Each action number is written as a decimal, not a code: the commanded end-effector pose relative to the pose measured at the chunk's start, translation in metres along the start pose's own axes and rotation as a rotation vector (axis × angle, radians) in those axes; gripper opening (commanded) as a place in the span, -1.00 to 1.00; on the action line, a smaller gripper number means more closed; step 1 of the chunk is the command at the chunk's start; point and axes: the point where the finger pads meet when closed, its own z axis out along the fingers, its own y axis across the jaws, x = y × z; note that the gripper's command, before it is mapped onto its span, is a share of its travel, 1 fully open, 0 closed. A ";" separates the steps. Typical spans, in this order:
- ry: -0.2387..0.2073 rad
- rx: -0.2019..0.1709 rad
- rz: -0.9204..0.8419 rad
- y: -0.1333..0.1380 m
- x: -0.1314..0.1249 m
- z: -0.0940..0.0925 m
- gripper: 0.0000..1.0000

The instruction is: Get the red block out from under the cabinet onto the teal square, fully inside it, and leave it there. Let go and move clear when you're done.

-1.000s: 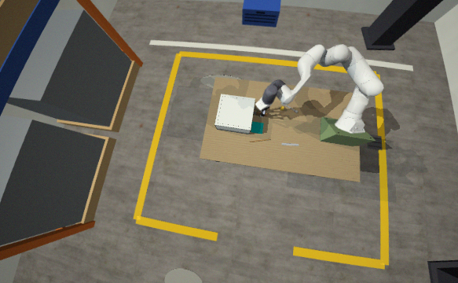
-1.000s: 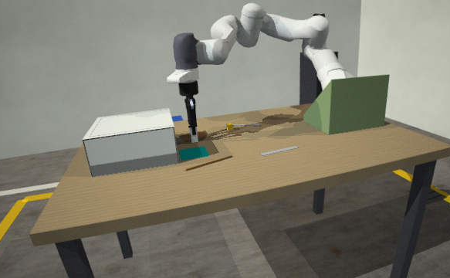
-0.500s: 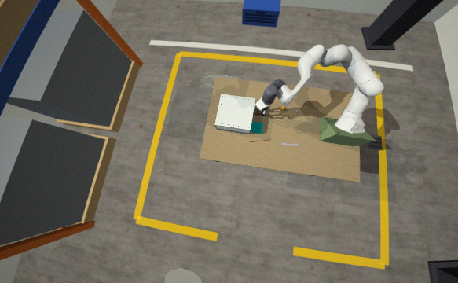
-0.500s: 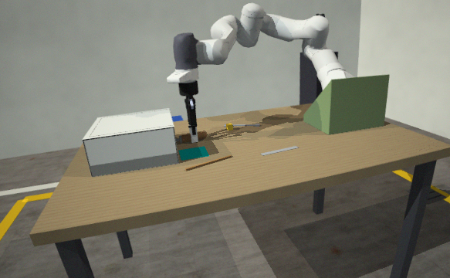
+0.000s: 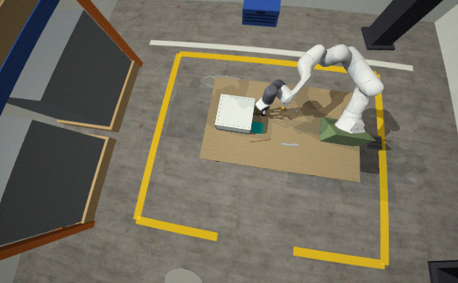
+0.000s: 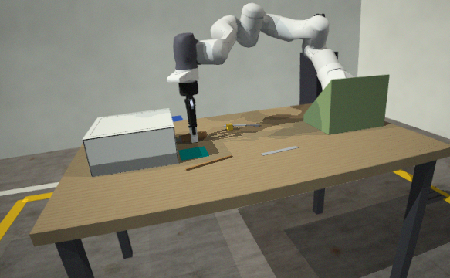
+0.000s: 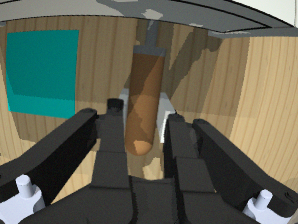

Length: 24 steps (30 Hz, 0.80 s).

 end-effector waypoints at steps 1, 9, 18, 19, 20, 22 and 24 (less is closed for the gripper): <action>0.002 0.004 -0.008 -0.004 0.001 -0.003 -1.00; 0.002 0.004 -0.008 -0.004 0.001 -0.003 -1.00; 0.002 0.004 -0.008 -0.010 0.001 -0.003 -1.00; 0.002 0.004 -0.008 -0.012 0.001 -0.003 -1.00; 0.002 0.004 -0.008 -0.014 0.001 -0.003 -1.00; 0.002 0.004 -0.008 -0.018 0.001 -0.003 -1.00; 0.002 0.004 -0.009 -0.023 0.001 -0.003 -1.00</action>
